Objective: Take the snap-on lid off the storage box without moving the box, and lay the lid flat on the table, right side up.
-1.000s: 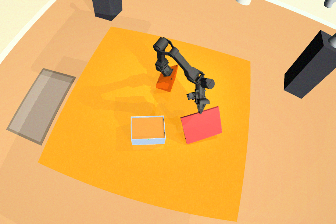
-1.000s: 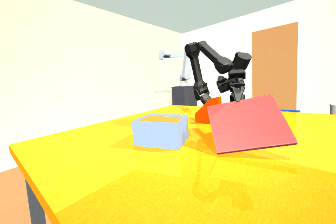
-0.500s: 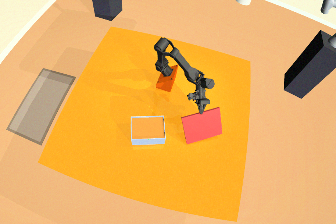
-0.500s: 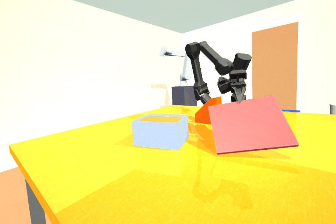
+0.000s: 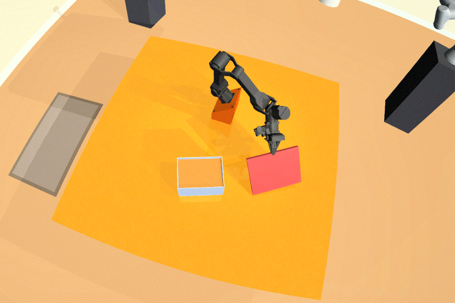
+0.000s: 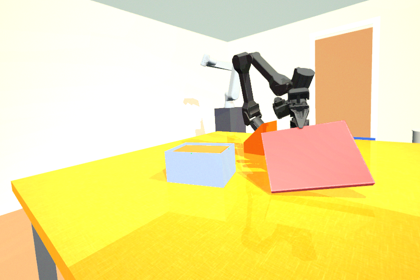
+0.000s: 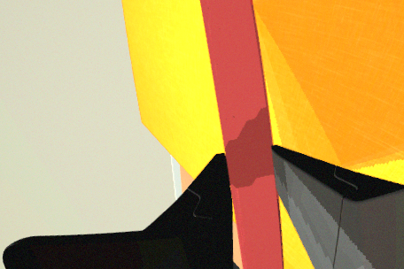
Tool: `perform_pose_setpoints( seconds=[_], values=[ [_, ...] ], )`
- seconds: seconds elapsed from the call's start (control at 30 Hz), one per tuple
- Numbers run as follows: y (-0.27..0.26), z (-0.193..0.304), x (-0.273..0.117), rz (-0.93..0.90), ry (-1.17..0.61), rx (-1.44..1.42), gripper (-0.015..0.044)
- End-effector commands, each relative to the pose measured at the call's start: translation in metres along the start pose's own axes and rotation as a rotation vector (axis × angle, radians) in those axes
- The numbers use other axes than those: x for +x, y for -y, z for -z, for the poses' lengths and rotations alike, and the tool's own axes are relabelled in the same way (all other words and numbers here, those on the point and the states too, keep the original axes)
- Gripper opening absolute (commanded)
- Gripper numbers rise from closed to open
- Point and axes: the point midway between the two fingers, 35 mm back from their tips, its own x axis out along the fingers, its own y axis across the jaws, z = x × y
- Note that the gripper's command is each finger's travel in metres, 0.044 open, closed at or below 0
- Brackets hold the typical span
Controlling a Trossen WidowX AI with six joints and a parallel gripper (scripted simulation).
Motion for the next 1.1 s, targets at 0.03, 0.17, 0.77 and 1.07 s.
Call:
perform_pose_setpoints(
  seconds=[0.03,0.17,0.77,1.07],
  values=[
    [0.026,-0.015,0.017,0.067,0.038,-0.018,0.0],
    [0.029,-0.015,0.019,0.067,0.038,-0.018,0.0],
    [0.04,-0.016,0.027,0.067,0.038,-0.018,0.0],
    [0.046,-0.016,0.031,0.067,0.039,-0.018,0.0]
  ],
)
